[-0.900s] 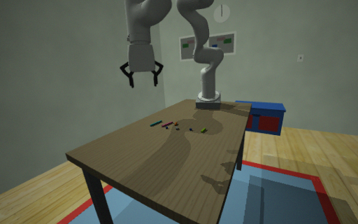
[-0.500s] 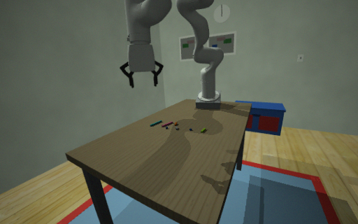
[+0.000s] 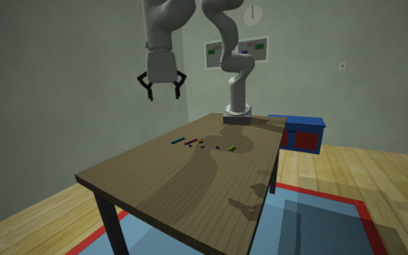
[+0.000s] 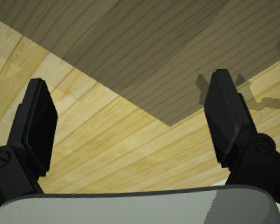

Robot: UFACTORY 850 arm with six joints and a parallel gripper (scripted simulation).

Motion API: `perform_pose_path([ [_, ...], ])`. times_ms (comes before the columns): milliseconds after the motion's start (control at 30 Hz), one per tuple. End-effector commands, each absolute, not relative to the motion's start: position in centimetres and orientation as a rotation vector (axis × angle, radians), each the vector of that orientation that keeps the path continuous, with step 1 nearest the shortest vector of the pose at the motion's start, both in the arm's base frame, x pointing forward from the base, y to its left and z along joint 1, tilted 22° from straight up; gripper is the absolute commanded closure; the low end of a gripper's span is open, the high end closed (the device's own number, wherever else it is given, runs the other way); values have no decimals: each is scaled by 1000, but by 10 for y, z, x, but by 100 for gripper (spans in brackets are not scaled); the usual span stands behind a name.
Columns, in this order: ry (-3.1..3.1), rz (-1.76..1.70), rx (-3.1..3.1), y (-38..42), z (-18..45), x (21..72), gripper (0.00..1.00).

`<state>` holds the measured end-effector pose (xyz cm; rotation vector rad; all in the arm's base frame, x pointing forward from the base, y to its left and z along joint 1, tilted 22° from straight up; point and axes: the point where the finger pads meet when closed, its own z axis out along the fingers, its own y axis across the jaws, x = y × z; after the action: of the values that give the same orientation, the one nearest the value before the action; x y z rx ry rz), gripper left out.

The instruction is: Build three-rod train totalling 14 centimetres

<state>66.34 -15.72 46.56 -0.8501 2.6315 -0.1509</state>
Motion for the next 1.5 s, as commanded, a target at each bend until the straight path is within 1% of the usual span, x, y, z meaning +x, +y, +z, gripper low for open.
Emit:
perform_pose_path([
  [0, 2605, -162, -924, -157, 461, 663, 0],
  [200, 2544, -186, -1087, -157, 449, 661, 0],
  [667, 2181, -298, -1736, -158, 396, 647, 0],
  [767, 2181, -298, -1736, -158, 396, 647, 0],
  [833, 2066, -327, -1885, -158, 383, 642, 0],
  [1467, 1496, -450, -2431, -161, 329, 618, 0],
])
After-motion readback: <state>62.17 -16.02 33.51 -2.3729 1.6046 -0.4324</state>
